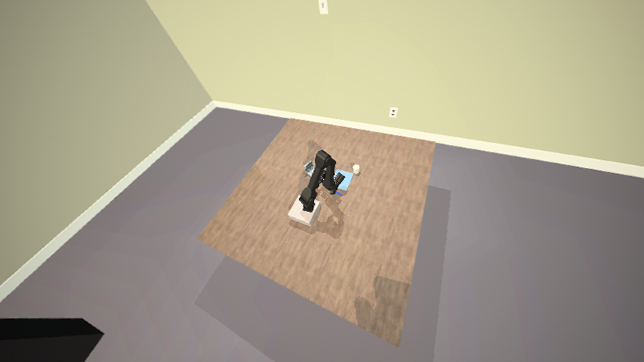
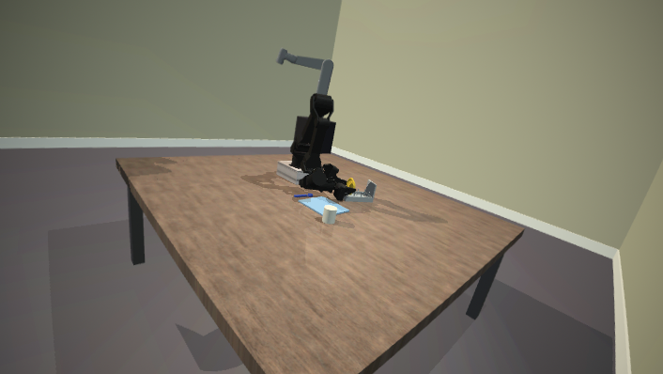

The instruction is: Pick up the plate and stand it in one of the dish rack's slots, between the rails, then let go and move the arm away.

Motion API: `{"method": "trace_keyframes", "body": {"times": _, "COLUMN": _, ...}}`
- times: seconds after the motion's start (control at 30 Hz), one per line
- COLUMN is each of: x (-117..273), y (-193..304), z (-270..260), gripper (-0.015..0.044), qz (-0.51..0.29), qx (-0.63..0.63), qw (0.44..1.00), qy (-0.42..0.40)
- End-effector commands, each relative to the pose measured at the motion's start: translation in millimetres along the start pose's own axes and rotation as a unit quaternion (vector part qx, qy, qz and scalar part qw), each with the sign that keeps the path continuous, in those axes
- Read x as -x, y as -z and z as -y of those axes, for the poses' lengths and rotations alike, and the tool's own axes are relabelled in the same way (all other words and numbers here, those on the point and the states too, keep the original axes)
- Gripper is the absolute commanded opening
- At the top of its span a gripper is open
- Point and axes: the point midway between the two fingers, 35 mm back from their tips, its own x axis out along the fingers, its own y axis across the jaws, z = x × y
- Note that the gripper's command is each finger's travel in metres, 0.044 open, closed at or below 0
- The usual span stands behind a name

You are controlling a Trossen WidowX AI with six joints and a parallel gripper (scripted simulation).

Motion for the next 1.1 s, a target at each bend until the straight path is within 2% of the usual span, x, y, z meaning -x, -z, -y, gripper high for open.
{"method": "trace_keyframes", "body": {"times": 0.0, "x": 0.0, "y": -1.3, "z": -0.8, "gripper": 0.0, "qz": 0.0, "qx": -0.003, "qw": 1.0, "qy": 0.0}}
{"method": "trace_keyframes", "body": {"times": 0.07, "x": 0.0, "y": -1.3, "z": -0.8, "gripper": 0.0, "qz": 0.0, "qx": -0.003, "qw": 1.0, "qy": 0.0}}
{"method": "trace_keyframes", "body": {"times": 0.57, "x": 0.0, "y": -0.7, "z": -0.3, "gripper": 0.0394, "qz": 0.0, "qx": 0.0, "qw": 1.0, "qy": 0.0}}
{"method": "trace_keyframes", "body": {"times": 0.83, "x": -0.1, "y": -1.4, "z": -0.1, "gripper": 0.04, "qz": 0.0, "qx": 0.0, "qw": 1.0, "qy": 0.0}}
{"method": "trace_keyframes", "body": {"times": 1.07, "x": -1.0, "y": -30.2, "z": 6.1, "gripper": 0.04, "qz": 0.004, "qx": 0.001, "qw": 1.0, "qy": 0.0}}
